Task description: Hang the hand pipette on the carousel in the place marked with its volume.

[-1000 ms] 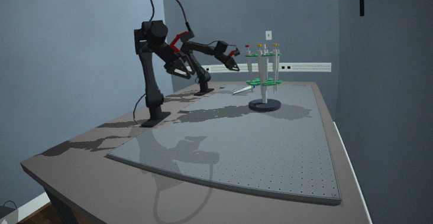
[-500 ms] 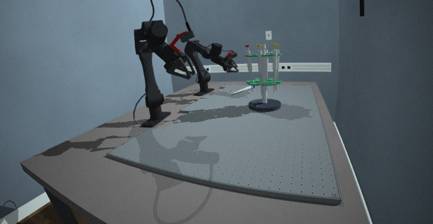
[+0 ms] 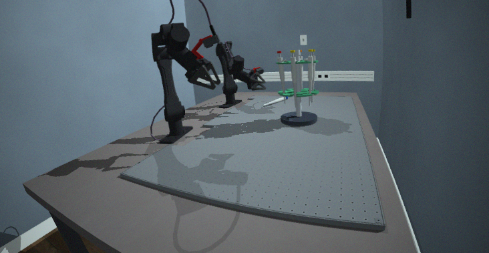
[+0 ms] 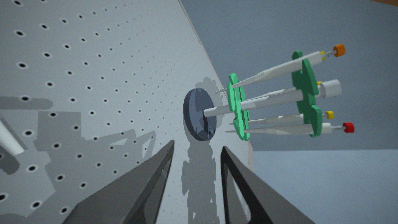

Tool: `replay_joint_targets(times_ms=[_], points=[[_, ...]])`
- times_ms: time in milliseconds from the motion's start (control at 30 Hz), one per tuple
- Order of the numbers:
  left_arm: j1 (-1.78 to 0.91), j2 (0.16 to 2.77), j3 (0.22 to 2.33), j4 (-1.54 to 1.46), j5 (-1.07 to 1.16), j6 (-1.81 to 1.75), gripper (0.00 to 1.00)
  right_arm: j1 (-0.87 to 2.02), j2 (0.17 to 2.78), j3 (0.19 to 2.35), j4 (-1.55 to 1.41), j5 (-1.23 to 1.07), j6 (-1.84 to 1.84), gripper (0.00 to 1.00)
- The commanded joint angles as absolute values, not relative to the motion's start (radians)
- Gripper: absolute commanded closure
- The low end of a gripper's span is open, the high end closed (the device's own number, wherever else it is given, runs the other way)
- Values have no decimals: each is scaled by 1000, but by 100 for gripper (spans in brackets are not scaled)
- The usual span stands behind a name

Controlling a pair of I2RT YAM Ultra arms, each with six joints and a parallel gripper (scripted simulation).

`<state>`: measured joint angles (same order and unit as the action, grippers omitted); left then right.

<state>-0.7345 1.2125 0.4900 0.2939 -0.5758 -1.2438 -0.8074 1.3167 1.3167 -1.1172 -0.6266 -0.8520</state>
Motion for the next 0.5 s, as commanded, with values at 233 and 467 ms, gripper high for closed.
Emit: replay_joint_targets(times_ms=[233,467], points=[[-812,1339,540,510,-731,-1367,51,-816,1317,1341,-1103,-648,-857,0],[-933,1602,626,732,-887,-1533,51,-816,1317,1341,-1103,-648,-857,0]])
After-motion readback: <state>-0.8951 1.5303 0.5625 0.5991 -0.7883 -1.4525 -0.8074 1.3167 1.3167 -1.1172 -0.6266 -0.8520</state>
